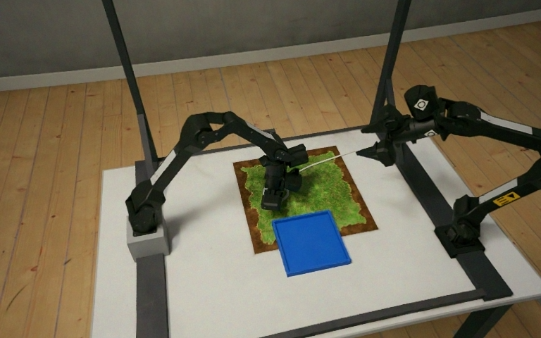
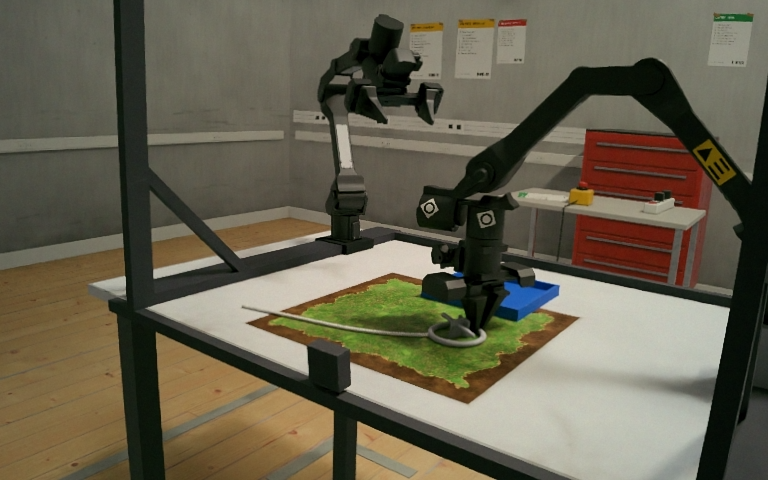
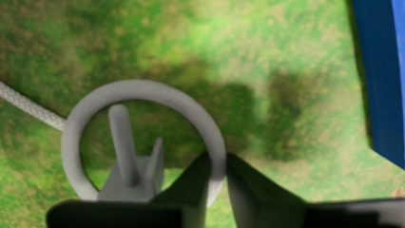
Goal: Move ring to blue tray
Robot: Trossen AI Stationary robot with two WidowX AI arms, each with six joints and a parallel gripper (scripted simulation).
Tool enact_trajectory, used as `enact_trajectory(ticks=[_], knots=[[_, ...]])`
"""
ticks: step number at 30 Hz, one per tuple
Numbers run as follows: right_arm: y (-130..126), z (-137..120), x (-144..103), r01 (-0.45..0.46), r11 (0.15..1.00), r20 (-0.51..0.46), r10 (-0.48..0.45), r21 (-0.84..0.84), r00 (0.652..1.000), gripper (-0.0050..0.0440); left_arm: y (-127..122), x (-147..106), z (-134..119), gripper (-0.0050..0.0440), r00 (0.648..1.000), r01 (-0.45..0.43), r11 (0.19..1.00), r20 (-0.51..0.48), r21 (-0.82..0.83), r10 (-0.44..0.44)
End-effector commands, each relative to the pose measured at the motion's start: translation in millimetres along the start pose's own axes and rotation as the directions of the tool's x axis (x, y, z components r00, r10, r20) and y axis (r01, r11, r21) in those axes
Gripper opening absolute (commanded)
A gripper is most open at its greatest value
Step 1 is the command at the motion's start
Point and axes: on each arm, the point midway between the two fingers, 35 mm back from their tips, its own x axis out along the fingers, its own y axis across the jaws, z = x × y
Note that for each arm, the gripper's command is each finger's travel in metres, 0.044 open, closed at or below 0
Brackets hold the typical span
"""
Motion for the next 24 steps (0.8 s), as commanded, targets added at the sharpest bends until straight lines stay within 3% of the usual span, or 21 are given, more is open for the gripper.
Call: enact_trajectory(ticks=[1, 6, 24], knots=[[3, 6, -12, -0.018, 1.0, 0.03, 0.018, 0.001, 0.999, 0.0026, 0, -4, 4, 0.044, 1.0, 0.0, 1.0, 0.017, -0.001, 0.0], [3, 5, -16, -0.022, 1.0, 0.037, 0.022, 0.004, 0.999, 0.0, 0, -4, 4, 0.044, 1.0, 0.0, 1.0, 0.017, -0.001, 0.0], [5, -11, -15, -0.022, 1.0, 0.035, 0.022, 0.001, 0.999, 0.0001, 0, -4, 4, 0.044, 1.0, 0.0, 1.0, 0.017, -0.001, 0.0]])
